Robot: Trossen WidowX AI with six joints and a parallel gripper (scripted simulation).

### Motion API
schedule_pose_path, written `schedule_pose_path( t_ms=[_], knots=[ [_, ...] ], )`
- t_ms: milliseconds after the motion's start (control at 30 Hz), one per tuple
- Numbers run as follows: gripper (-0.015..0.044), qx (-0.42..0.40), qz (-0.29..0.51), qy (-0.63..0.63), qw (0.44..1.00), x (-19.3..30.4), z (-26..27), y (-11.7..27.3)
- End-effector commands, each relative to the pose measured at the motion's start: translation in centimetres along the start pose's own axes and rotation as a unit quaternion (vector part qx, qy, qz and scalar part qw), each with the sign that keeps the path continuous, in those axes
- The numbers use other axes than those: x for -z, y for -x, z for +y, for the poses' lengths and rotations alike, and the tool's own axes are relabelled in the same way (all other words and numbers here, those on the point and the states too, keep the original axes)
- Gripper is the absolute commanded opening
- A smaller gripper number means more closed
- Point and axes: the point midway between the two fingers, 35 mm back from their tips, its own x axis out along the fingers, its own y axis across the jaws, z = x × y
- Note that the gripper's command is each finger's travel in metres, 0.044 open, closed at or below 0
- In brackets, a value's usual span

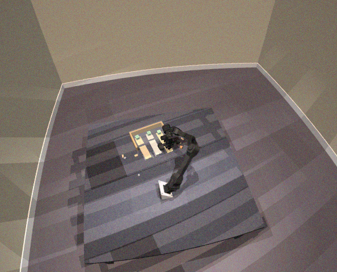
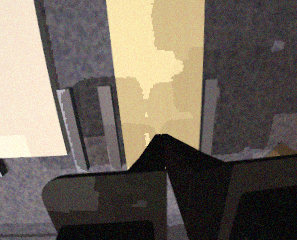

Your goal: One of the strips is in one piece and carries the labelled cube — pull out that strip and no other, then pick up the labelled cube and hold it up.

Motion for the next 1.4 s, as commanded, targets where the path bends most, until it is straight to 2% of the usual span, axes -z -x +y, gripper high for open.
schedule_pose_path(
  t_ms=[0, 1367],
  knots=[
    [0.0, -0.001, 0.011, 0.004, 1.0, 1.3, -0.1, -0.7],
    [0.0, -0.001, 0.012, 0.005, 1.0, 7.4, 0.0, -0.7]
  ],
)
